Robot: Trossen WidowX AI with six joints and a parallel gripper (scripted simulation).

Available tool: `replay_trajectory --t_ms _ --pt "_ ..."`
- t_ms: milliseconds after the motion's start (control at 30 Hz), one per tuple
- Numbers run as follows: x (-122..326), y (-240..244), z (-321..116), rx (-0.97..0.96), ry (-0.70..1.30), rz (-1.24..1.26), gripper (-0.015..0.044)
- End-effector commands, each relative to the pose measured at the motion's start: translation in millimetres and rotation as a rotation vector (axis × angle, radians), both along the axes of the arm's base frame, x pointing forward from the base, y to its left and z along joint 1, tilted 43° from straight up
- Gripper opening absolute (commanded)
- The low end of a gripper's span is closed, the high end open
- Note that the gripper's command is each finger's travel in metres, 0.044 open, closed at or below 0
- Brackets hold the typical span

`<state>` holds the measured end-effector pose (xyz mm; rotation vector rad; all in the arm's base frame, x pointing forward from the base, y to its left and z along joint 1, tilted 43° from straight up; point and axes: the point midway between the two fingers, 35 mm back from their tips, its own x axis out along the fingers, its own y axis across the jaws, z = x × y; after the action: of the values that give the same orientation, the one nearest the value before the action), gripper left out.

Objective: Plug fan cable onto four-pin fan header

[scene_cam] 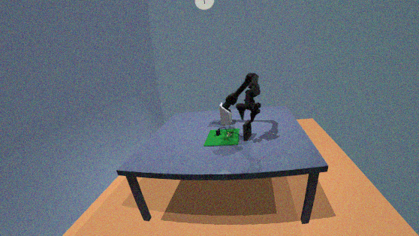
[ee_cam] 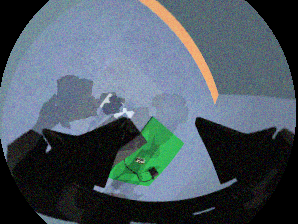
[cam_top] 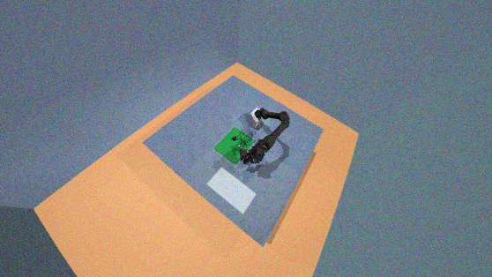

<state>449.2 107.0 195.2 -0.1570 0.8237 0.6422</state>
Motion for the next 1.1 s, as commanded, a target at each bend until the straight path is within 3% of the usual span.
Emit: replay_trajectory --t_ms 0,267,533,1067 --pt "-10.3 -50.3 -48.8 0.032 0.19 -0.105 0.044" --pt "-58.6 -122.7 -118.7 0.171 0.567 -0.326 0.044" --pt "-136.0 -177.8 -167.9 0.45 0.997 -0.61 0.044" --pt "-140.7 -175.5 -176.8 0.477 1.03 -0.633 0.044"
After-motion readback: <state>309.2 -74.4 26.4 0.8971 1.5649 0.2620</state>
